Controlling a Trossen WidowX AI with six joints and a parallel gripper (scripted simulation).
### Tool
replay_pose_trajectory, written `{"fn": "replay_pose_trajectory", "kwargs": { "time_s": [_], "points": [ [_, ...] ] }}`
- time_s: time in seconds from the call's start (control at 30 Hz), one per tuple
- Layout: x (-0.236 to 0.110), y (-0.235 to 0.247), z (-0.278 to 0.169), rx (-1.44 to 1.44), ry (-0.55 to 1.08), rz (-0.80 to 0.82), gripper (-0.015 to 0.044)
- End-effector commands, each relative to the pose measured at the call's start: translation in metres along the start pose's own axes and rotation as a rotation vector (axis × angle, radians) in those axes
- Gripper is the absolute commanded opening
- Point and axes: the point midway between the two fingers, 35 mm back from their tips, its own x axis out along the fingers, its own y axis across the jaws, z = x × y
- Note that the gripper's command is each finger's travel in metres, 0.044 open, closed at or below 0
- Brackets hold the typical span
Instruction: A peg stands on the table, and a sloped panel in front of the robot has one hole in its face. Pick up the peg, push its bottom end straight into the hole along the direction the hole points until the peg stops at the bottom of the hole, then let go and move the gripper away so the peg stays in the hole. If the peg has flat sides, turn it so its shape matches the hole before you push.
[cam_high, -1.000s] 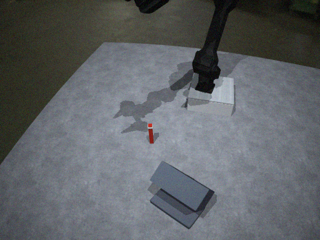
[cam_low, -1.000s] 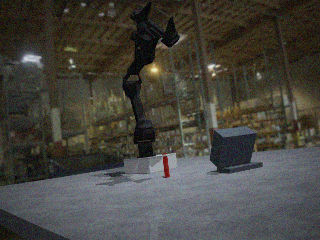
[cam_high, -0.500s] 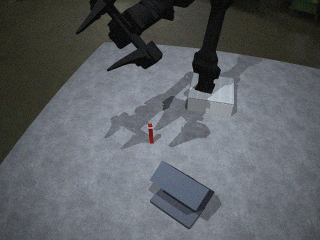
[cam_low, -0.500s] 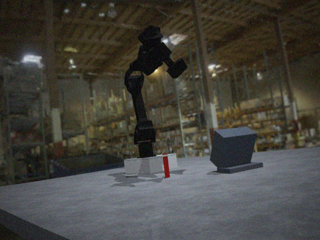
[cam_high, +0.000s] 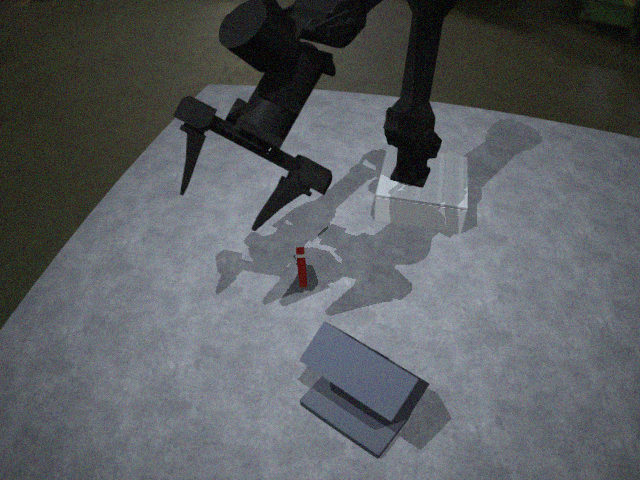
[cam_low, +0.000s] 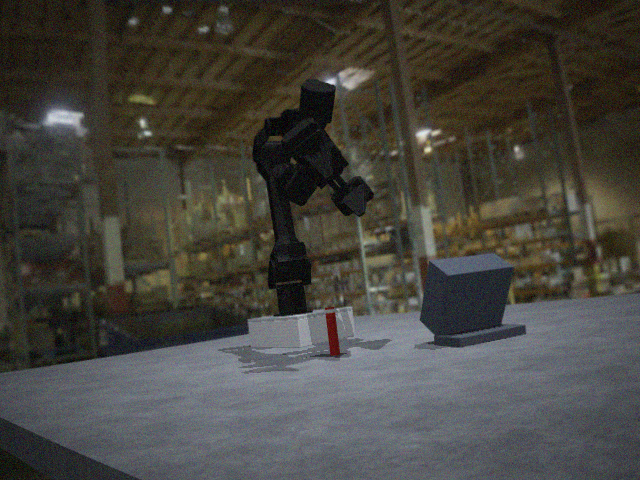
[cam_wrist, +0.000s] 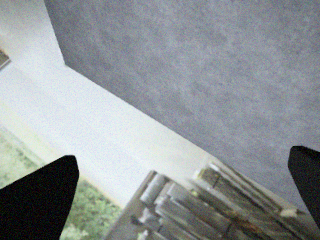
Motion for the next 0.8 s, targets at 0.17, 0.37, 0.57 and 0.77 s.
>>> {"fn": "replay_pose_trajectory", "kwargs": {
  "time_s": [0.17,0.37,0.57,0.77],
  "points": [
    [0.025,-0.049,0.047,0.025,-0.217,-0.240,0.0440],
    [0.028,-0.079,0.076,0.040,-0.358,-0.392,0.0440],
    [0.022,-0.108,0.103,0.055,-0.501,-0.544,0.0440],
    [0.018,-0.119,0.114,0.061,-0.559,-0.606,0.0440]
  ]
}}
